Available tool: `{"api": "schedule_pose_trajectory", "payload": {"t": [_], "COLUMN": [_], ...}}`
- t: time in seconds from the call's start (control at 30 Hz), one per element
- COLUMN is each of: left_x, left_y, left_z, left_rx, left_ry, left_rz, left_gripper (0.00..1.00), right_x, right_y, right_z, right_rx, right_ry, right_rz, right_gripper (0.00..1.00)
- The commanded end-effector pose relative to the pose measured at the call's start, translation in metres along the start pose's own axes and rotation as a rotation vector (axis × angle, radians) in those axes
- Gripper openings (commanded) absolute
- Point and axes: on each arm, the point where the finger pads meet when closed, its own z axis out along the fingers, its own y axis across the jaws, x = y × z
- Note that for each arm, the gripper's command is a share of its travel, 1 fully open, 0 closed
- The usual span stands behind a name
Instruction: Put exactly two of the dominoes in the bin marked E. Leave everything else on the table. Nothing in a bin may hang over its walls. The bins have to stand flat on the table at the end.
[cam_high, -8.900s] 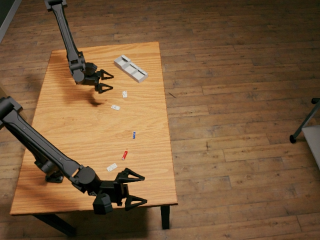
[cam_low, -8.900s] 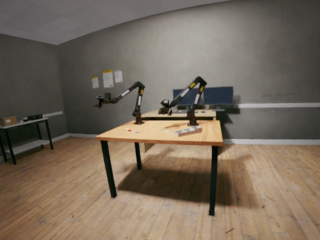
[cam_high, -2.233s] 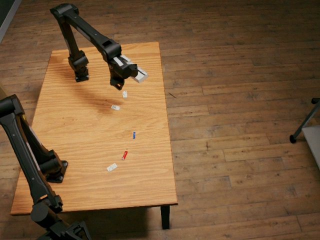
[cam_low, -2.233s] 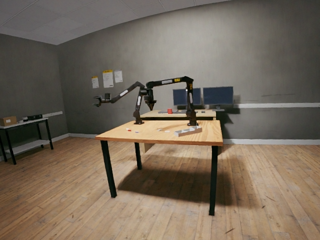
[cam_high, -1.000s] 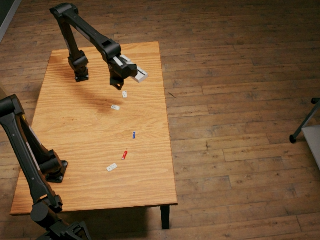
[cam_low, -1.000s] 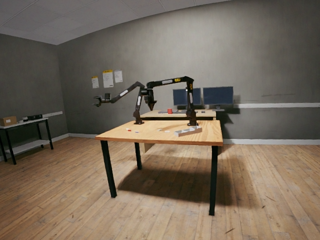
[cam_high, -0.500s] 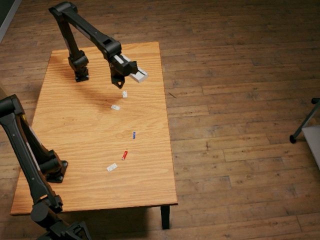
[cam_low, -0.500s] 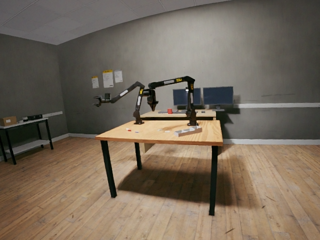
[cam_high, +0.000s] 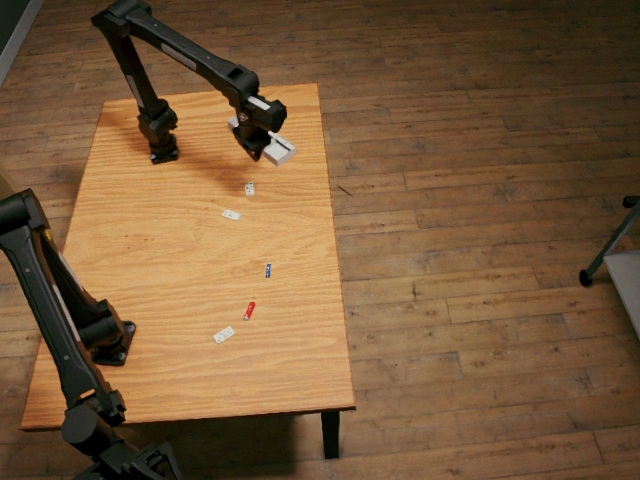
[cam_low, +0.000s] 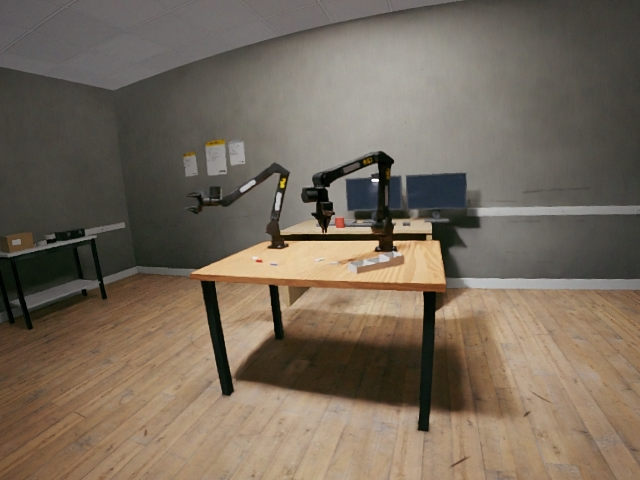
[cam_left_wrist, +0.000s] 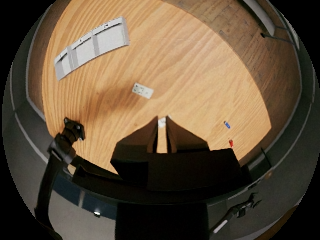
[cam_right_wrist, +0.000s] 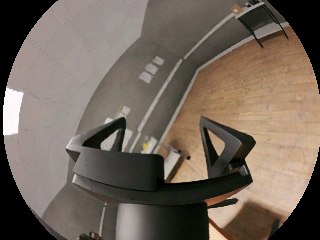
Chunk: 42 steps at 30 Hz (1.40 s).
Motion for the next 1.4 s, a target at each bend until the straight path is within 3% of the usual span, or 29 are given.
{"api": "schedule_pose_trajectory", "payload": {"t": [0.0, 0.07, 0.77, 0.9, 1.0, 1.37], "left_x": [-0.022, -0.034, -0.145, -0.149, -0.143, -0.147], "left_y": [0.016, 0.026, 0.122, 0.126, 0.12, 0.123], "left_z": [0.007, 0.027, 0.089, 0.092, 0.08, 0.113], "left_rx": [0.022, -0.009, -0.01, -0.01, 0.004, -0.01], "left_ry": [-0.008, 0.004, 0.004, 0.004, -0.009, 0.005], "left_rz": [-0.157, -0.171, -0.149, -0.145, -0.126, -0.138], "left_gripper": [0.09, 0.09, 0.09, 0.09, 0.09, 0.09], "right_x": [-0.01, -0.01, -0.01, -0.01, -0.01, -0.01], "right_y": [0.006, 0.006, 0.006, 0.006, 0.006, 0.006], "right_z": [0.001, 0.001, 0.001, 0.001, 0.001, 0.001], "right_rx": [-0.01, -0.01, -0.01, -0.01, -0.01, -0.01], "right_ry": [-0.016, -0.016, -0.016, -0.016, -0.016, -0.016], "right_rz": [-0.01, -0.01, -0.01, -0.01, -0.01, -0.01], "right_gripper": [1.0, 1.0, 1.0, 1.0, 1.0, 1.0]}}
